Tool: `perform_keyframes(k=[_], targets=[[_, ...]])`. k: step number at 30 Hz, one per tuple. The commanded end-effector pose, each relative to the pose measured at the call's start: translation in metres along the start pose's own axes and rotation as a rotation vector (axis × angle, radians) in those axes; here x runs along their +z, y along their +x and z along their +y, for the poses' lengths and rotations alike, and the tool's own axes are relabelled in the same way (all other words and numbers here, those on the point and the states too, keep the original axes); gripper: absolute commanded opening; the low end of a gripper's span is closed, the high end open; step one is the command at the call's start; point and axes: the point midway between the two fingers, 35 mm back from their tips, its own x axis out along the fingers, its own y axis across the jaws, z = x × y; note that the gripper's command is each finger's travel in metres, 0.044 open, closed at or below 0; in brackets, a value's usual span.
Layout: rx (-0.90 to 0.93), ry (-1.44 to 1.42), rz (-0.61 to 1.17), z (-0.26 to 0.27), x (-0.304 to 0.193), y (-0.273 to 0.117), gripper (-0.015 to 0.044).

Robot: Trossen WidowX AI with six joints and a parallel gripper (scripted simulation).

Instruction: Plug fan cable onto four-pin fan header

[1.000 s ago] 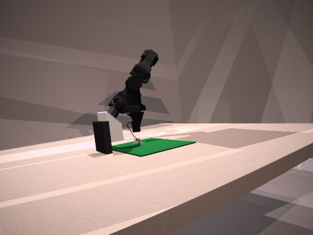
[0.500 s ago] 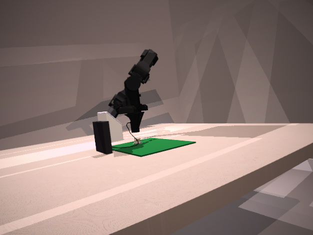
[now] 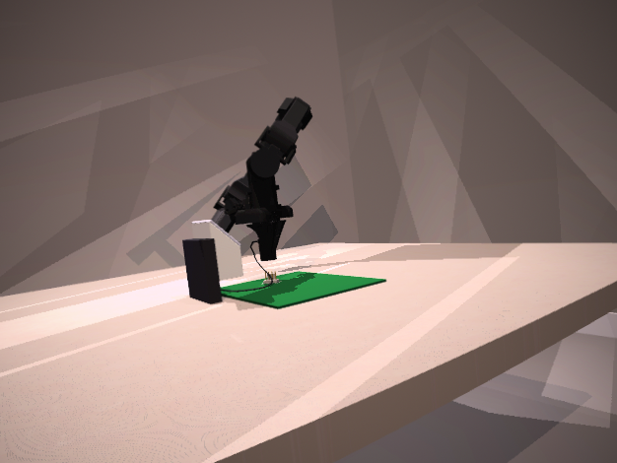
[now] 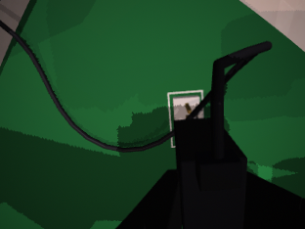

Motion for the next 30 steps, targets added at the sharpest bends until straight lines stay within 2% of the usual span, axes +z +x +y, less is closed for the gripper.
perform_keyframes(k=[1, 3, 30], targets=[[-0.002, 0.004, -0.003, -0.0005, 0.0002, 0.0119, 0.0], [-0.003, 0.004, -0.002, -0.0008, 0.0003, 0.0213, 0.0], [-0.003, -0.001, -0.002, -0.0008, -0.0013, 0.0218, 0.0]])
